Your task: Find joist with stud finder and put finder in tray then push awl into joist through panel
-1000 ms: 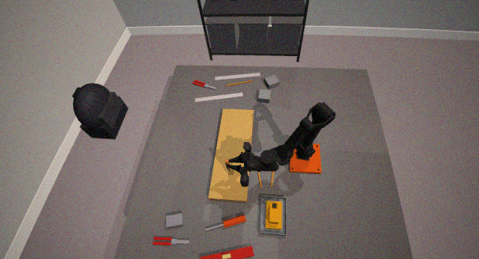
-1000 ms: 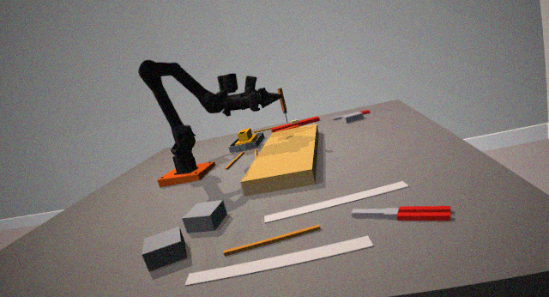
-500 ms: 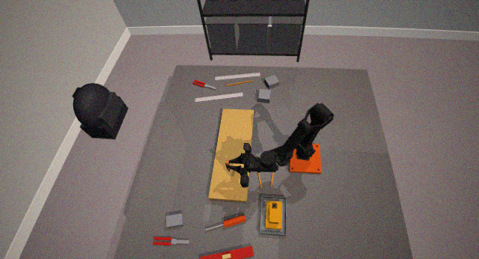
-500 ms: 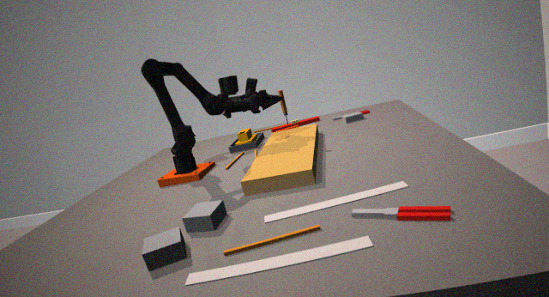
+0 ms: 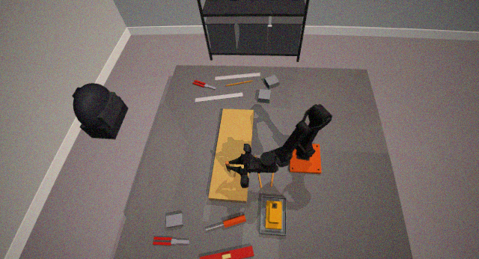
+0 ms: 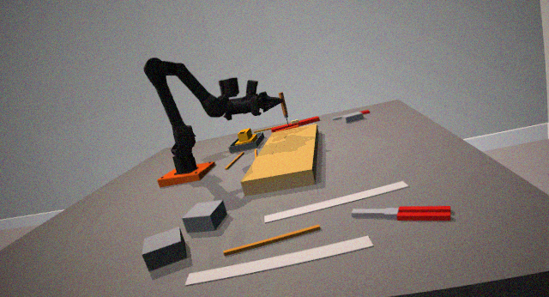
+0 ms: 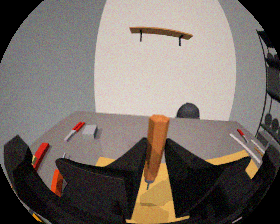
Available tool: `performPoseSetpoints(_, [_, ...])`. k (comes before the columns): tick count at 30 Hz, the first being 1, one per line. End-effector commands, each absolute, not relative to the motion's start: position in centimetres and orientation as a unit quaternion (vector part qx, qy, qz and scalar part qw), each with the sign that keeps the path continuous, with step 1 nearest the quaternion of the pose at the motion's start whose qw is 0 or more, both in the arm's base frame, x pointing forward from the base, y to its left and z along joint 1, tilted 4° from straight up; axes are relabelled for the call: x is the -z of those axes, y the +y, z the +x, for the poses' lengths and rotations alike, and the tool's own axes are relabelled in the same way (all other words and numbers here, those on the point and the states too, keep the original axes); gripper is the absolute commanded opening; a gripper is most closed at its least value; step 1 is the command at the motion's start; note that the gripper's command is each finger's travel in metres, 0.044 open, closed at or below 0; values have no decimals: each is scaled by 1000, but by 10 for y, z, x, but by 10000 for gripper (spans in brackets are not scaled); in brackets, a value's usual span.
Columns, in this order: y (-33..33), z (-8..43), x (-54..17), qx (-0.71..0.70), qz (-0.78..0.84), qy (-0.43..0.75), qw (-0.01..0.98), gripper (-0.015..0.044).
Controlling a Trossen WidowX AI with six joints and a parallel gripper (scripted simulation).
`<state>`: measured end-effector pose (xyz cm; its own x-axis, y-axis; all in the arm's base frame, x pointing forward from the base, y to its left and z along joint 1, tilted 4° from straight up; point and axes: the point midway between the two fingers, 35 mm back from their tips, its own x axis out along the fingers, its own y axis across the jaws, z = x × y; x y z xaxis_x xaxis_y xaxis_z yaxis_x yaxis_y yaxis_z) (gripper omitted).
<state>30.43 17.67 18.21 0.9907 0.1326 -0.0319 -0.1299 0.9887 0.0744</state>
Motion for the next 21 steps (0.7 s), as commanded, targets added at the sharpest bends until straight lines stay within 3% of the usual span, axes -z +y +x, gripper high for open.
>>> performPoseSetpoints(1, [176, 305, -180, -64, 40, 17, 997, 0])
performPoseSetpoints(21, [177, 304, -170, -64, 40, 17, 997, 0])
